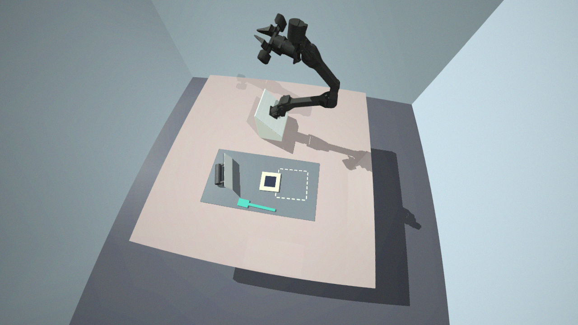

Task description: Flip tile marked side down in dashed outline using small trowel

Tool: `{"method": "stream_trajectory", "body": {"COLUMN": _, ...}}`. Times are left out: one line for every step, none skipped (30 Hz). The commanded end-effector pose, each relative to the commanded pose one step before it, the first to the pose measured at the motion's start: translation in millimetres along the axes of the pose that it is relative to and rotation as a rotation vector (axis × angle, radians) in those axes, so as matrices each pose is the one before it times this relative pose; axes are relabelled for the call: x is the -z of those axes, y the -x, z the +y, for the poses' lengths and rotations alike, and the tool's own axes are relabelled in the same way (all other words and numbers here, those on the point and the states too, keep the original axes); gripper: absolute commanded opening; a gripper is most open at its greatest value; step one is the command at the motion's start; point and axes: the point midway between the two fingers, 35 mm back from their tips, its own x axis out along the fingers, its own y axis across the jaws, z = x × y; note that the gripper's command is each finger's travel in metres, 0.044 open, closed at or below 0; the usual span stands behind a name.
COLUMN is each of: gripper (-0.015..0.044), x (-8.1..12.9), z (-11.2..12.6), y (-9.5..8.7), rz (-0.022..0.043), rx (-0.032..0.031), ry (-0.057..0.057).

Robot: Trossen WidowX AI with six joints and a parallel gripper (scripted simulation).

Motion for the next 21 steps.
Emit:
{"method": "stream_trajectory", "body": {"gripper": 0.01, "x": 11.48, "z": -16.29, "y": -9.85, "rz": 0.00716, "rx": 0.06995, "ry": 0.1012}}
{"method": "stream_trajectory", "body": {"gripper": 0.01, "x": 4.14, "z": -4.62, "y": -2.99, "rz": 0.00474, "rx": 0.0169, "ry": 0.0296}}
{"method": "stream_trajectory", "body": {"gripper": 0.01, "x": 4.24, "z": -4.58, "y": -3.03, "rz": 0.00496, "rx": 0.01685, "ry": 0.0297}}
{"method": "stream_trajectory", "body": {"gripper": 0.01, "x": 4.32, "z": -4.52, "y": -3.06, "rz": 0.00516, "rx": 0.01673, "ry": 0.0298}}
{"method": "stream_trajectory", "body": {"gripper": 0.01, "x": 4.39, "z": -4.45, "y": -3.09, "rz": 0.00535, "rx": 0.0166, "ry": 0.0298}}
{"method": "stream_trajectory", "body": {"gripper": 0.01, "x": 4.35, "z": -4.27, "y": -3.03, "rz": 0.00538, "rx": 0.01603, "ry": 0.029}}
{"method": "stream_trajectory", "body": {"gripper": 0.01, "x": 3.81, "z": -3.61, "y": -2.64, "rz": 0.00478, "rx": 0.01371, "ry": 0.025}}
{"method": "stream_trajectory", "body": {"gripper": 0.01, "x": 3.07, "z": -2.82, "y": -2.12, "rz": 0.00386, "rx": 0.01098, "ry": 0.02}}
{"method": "stream_trajectory", "body": {"gripper": 0.01, "x": 2.95, "z": -2.52, "y": -2.04, "rz": 0.00349, "rx": 0.01164, "ry": 0.0203}}
{"method": "stream_trajectory", "body": {"gripper": 0.01, "x": 3.67, "z": -3.08, "y": -2.53, "rz": 0.00443, "rx": 0.01428, "ry": 0.025}}
{"method": "stream_trajectory", "body": {"gripper": 0.01, "x": 4.19, "z": -3.42, "y": -2.88, "rz": 0.00518, "rx": 0.01604, "ry": 0.0283}}
{"method": "stream_trajectory", "body": {"gripper": 0.01, "x": 4.33, "z": -3.41, "y": -2.97, "rz": 0.00548, "rx": 0.01625, "ry": 0.0288}}
{"method": "stream_trajectory", "body": {"gripper": 0.01, "x": 4.51, "z": -3.43, "y": -3.09, "rz": 0.00582, "rx": 0.01658, "ry": 0.0296}}
{"method": "stream_trajectory", "body": {"gripper": 0.01, "x": 4.55, "z": -3.34, "y": -3.11, "rz": 0.006, "rx": 0.01642, "ry": 0.0295}}
{"method": "stream_trajectory", "body": {"gripper": 0.01, "x": 4.16, "z": -2.91, "y": -2.86, "rz": 0.00557, "rx": 0.01518, "ry": 0.0271}}
{"method": "stream_trajectory", "body": {"gripper": 0.01, "x": 4.04, "z": -2.62, "y": -2.8, "rz": 0.00548, "rx": 0.01594, "ry": 0.0273}}
{"method": "stream_trajectory", "body": {"gripper": 0.01, "x": 4.06, "z": -2.5, "y": -2.82, "rz": 0.00565, "rx": 0.01619, "ry": 0.0275}}
{"method": "stream_trajectory", "body": {"gripper": 0.01, "x": 4.09, "z": -2.43, "y": -2.86, "rz": 0.00585, "rx": 0.01609, "ry": 0.0275}}
{"method": "stream_trajectory", "body": {"gripper": 0.01, "x": 4.12, "z": -2.35, "y": -2.89, "rz": 0.00606, "rx": 0.016, "ry": 0.0275}}
{"method": "stream_trajectory", "body": {"gripper": 0.01, "x": 4.16, "z": -2.27, "y": -2.92, "rz": 0.00626, "rx": 0.0159, "ry": 0.0274}}
{"method": "stream_trajectory", "body": {"gripper": 0.01, "x": 4.18, "z": -2.19, "y": -2.96, "rz": 0.00646, "rx": 0.0158, "ry": 0.0274}}
